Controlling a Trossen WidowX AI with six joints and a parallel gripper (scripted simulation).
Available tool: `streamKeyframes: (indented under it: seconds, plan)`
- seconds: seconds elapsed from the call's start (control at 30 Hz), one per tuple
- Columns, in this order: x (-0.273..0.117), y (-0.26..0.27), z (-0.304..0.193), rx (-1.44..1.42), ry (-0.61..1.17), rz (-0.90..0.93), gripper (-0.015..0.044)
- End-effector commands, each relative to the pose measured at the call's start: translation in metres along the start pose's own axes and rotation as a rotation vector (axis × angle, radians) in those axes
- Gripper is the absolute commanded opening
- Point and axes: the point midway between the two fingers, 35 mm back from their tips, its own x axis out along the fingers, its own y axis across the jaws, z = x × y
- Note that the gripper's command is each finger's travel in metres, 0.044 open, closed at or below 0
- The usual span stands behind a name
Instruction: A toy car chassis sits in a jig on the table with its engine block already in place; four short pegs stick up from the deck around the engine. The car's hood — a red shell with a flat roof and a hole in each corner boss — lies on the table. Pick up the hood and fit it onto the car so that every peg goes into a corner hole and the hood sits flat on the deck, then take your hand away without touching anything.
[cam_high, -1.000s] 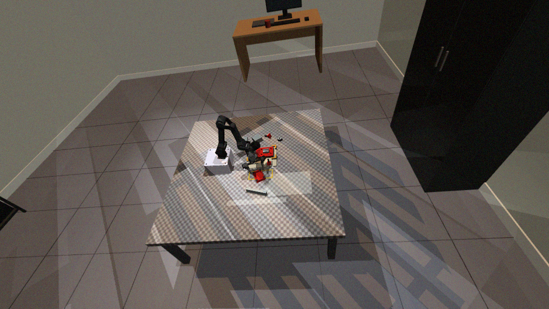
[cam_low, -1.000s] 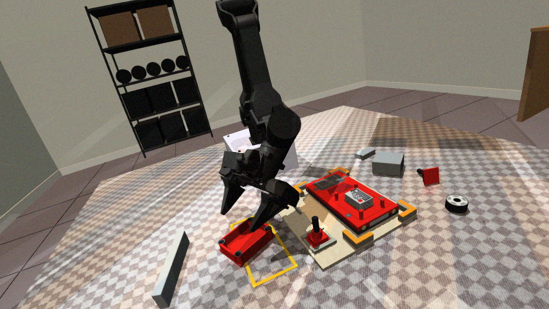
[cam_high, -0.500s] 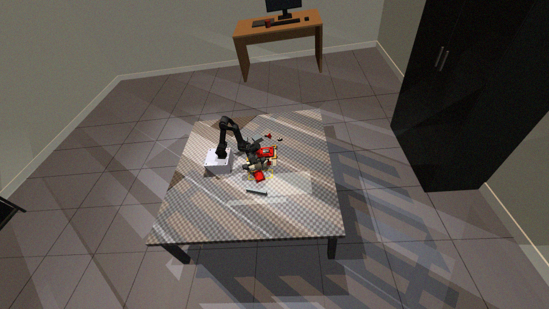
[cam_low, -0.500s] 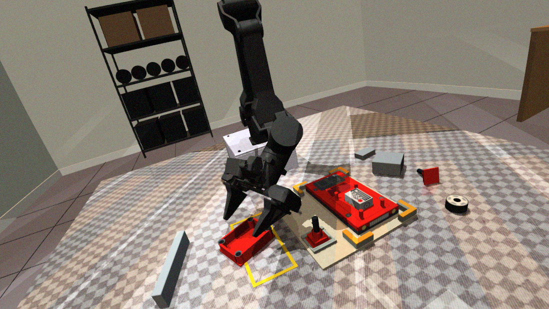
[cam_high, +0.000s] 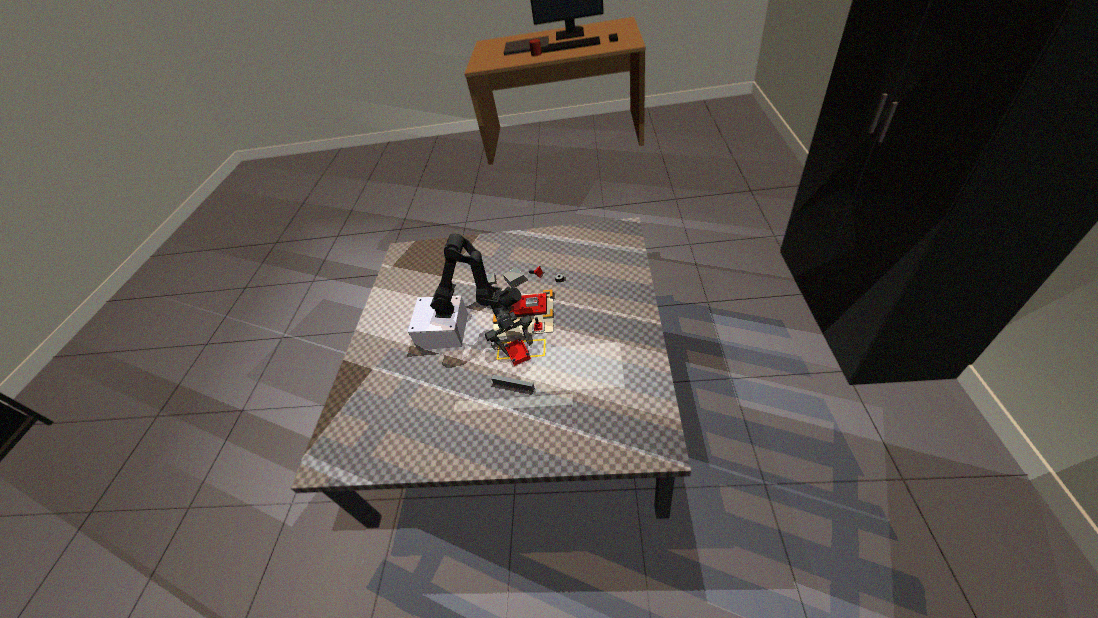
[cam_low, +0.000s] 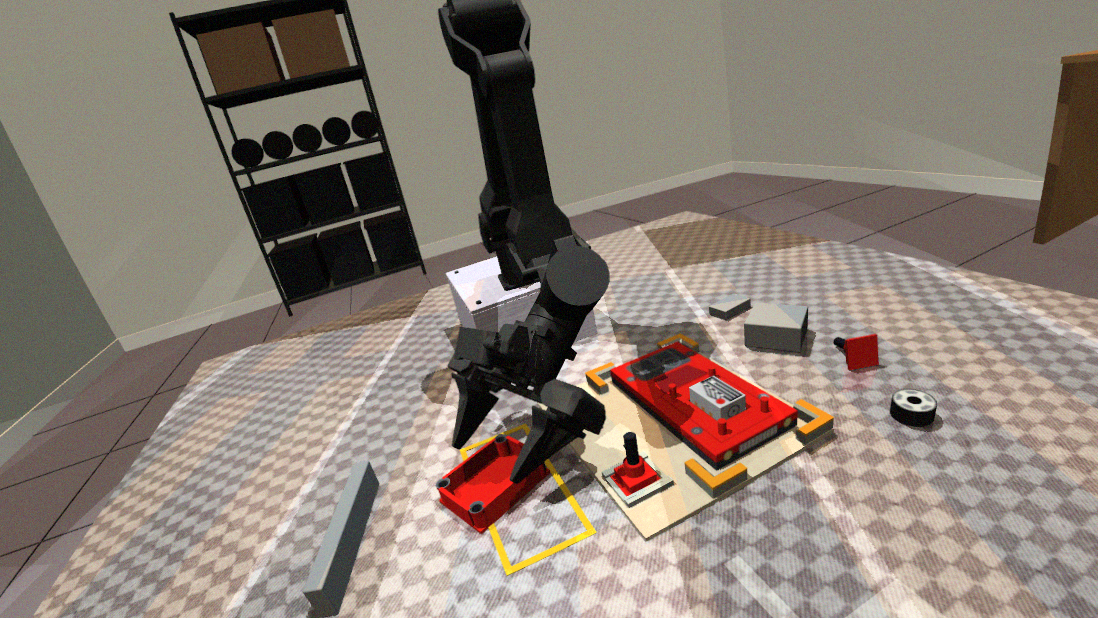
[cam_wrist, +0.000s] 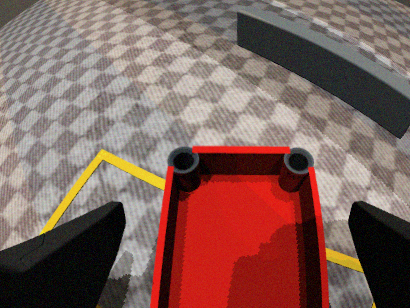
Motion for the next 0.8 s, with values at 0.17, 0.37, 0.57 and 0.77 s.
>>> streamKeyframes:
  seconds: [0.17, 0.37, 0.57, 0.77]
  plan:
    - [0.0020, -0.0018, -0.0049, 0.005, -0.003, -0.004, 0.0440]
    - [0.0036, -0.0017, -0.0071, 0.005, -0.003, -0.004, 0.0440]
    - [0.0053, -0.0017, -0.0095, 0.005, -0.003, -0.004, 0.0440]
    - [0.0070, -0.0017, -0.0120, 0.005, -0.003, -0.004, 0.0440]
